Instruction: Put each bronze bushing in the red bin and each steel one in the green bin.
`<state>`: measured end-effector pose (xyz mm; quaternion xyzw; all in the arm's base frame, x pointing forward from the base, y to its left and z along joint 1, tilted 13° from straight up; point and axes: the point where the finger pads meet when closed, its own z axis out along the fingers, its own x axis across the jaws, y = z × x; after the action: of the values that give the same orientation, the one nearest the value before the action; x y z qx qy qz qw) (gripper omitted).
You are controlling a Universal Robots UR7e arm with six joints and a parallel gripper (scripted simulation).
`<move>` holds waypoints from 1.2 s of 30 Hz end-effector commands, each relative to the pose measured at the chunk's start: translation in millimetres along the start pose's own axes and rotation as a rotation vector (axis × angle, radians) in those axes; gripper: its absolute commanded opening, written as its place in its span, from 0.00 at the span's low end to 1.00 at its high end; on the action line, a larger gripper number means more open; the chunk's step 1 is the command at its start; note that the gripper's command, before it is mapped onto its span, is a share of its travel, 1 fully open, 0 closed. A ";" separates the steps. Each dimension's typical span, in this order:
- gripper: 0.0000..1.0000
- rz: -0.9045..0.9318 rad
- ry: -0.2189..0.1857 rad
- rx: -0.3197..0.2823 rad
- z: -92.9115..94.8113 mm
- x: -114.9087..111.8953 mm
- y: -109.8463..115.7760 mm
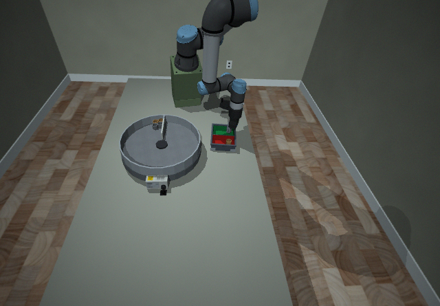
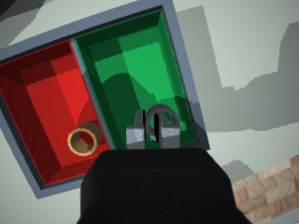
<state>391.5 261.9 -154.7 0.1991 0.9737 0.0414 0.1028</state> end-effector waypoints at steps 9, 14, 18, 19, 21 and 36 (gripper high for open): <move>0.00 0.000 -0.001 -0.001 7.8 -0.3 0.4; 0.00 0.000 -0.001 -0.001 10.3 -0.3 0.4; 0.00 0.000 -0.001 -0.001 10.3 -0.3 0.4; 0.00 0.000 -0.001 -0.001 10.3 -0.3 0.4; 0.00 0.000 -0.001 -0.001 10.3 -0.3 0.4; 0.00 0.000 -0.001 -0.001 22.3 -0.3 0.4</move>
<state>395.7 262.6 -174.0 0.1991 0.9737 0.0413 0.1028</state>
